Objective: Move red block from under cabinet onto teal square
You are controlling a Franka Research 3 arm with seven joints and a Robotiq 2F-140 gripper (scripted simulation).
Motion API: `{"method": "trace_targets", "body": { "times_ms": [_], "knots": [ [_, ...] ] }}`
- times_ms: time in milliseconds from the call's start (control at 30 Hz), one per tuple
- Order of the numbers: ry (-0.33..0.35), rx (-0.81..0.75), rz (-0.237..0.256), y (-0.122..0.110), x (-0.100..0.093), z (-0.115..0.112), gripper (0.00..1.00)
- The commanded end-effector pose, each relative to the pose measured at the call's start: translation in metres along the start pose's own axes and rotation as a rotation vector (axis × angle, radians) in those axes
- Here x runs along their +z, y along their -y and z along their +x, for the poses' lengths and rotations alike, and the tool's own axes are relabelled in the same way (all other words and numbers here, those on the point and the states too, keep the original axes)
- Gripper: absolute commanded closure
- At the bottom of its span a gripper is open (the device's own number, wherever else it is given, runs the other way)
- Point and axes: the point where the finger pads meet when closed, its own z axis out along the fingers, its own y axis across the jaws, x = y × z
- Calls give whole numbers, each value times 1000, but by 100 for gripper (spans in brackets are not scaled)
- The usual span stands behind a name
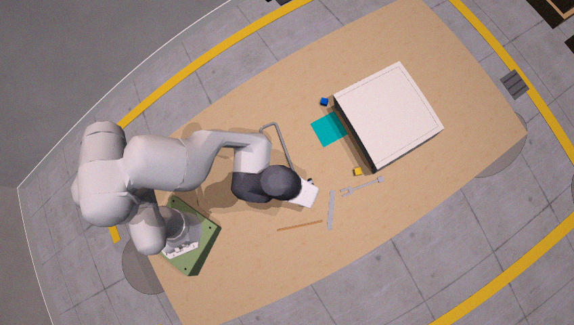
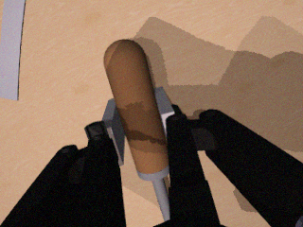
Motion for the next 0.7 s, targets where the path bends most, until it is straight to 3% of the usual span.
{"method": "trace_targets", "body": {
  "times_ms": [0, 667],
  "knots": [
    [-1, 1, 1, 0, -2, 1, 100],
    [-1, 80, 1, -3, -2, -1, 100]
  ]
}}
